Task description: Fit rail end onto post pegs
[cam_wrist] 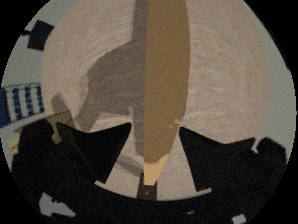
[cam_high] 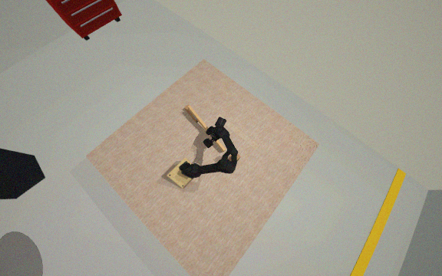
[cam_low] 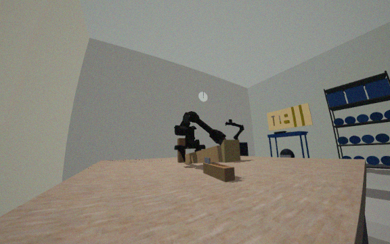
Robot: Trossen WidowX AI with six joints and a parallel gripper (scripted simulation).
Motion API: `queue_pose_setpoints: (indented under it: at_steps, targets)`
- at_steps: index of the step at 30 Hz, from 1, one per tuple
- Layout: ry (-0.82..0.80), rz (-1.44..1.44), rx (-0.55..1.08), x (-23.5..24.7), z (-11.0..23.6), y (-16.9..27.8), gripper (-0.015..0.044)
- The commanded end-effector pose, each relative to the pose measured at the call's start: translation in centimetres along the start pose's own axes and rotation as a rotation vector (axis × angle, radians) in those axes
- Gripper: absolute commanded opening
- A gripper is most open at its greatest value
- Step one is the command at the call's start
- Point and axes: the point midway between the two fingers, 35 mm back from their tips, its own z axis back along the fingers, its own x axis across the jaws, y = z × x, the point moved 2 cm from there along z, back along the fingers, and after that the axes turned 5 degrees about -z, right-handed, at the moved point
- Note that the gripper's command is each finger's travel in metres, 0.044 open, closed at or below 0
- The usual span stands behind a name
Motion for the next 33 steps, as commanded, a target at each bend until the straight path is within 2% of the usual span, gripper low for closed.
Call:
queue_pose_setpoints:
  at_steps: [1, 8, 15, 16, 33]
  targets:
    - [0.002, 0.006, 0.004, 0.01, -0.07, 0.04, 0.0256]
    - [0.002, 0.006, 0.004, 0.01, -0.07, 0.04, 0.0072]
    - [0.002, 0.006, 0.004, 0.01, -0.07, 0.04, 0.0026]
    - [0.002, 0.006, 0.004, 0.01, -0.07, 0.04, 0.0000]
    - [0.002, 0.006, 0.004, 0.03, 0.22, -0.01, 0.0000]
